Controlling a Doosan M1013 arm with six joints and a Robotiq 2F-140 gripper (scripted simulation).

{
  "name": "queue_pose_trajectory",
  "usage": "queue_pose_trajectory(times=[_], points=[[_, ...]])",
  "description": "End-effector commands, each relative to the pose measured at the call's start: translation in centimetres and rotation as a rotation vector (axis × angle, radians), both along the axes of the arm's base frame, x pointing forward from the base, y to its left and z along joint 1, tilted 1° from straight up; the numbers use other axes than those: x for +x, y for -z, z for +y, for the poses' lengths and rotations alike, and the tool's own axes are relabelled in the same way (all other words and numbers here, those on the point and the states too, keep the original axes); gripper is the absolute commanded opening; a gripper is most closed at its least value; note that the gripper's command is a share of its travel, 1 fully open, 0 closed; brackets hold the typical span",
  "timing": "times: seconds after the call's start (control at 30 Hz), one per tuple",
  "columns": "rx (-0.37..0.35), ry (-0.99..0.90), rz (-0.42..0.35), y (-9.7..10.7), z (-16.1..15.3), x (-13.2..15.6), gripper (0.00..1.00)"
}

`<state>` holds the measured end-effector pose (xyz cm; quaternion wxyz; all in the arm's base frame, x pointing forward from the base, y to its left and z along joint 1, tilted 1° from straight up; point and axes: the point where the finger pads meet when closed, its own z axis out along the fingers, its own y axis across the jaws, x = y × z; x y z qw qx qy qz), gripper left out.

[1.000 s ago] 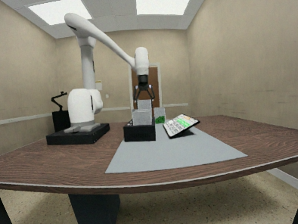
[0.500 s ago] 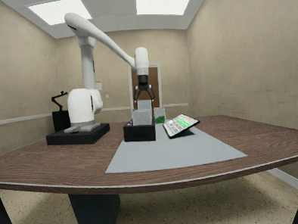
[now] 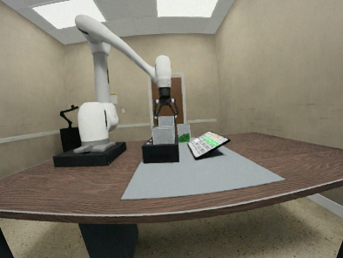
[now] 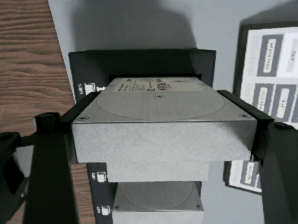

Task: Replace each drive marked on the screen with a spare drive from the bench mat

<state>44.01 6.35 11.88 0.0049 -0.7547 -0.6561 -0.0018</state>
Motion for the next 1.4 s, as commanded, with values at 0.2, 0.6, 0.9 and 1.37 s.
queue_pose_trajectory(times=[0.2, 0.6, 0.9, 1.37], points=[[0.000, 0.000, -0.001, 0.7, 0.0, 0.0, 0.10], [0.000, 0.000, -0.001, 1.6, 0.0, 0.0, 0.10], [0.000, 0.000, -0.001, 2.5, 0.0, 0.0, 0.10], [0.000, 0.000, -0.001, 3.7, 0.1, 0.0, 0.10]])
